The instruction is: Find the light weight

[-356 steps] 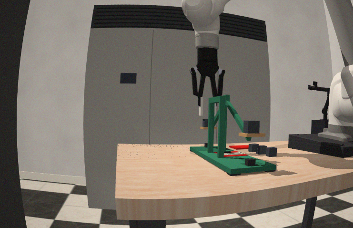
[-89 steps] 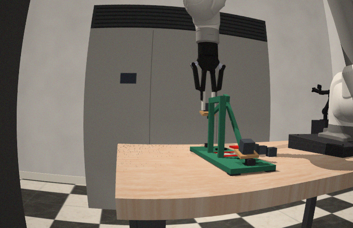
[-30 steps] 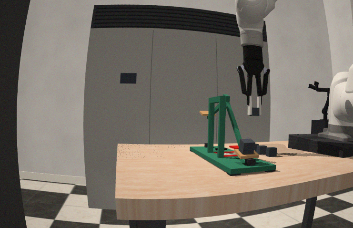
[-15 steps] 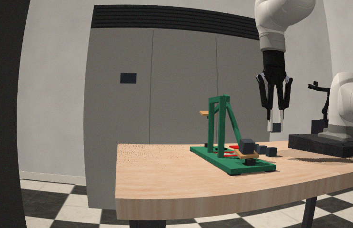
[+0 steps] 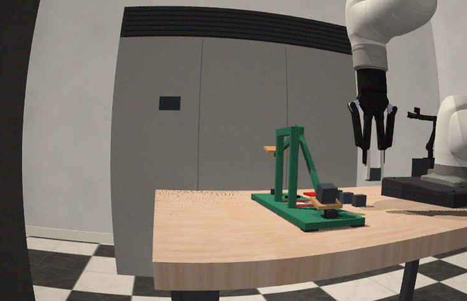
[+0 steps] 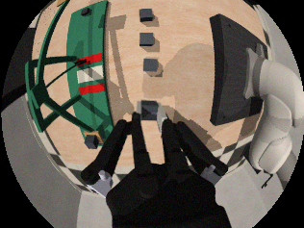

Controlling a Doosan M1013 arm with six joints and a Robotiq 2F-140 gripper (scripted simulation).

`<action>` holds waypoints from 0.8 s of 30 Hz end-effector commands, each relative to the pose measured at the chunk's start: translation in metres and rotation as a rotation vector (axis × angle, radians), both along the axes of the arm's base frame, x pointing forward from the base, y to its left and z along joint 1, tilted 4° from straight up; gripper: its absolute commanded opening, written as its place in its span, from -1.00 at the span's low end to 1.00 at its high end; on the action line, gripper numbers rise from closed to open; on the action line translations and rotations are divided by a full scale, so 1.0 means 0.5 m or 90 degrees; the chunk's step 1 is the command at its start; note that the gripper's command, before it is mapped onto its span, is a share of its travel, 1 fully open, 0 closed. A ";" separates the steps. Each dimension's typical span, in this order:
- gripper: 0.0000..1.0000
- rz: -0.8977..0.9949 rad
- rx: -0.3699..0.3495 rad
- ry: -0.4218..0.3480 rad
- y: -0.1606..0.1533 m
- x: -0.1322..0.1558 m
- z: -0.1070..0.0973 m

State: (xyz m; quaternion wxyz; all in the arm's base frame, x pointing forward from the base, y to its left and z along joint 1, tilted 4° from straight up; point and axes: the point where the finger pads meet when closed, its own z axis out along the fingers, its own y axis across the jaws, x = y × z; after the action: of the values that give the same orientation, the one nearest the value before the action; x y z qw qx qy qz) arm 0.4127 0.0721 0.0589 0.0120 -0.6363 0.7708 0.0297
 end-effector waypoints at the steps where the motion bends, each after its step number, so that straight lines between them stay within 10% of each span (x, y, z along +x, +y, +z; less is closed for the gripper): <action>1: -0.51 -0.001 0.001 0.001 0.007 -0.004 -0.004; 24: -0.51 -0.001 0.001 0.001 0.013 -0.005 -0.104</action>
State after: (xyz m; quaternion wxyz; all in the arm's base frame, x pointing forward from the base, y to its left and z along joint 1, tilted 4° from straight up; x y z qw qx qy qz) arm 0.4124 0.0740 0.0181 0.0113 -0.6349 0.7720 0.0286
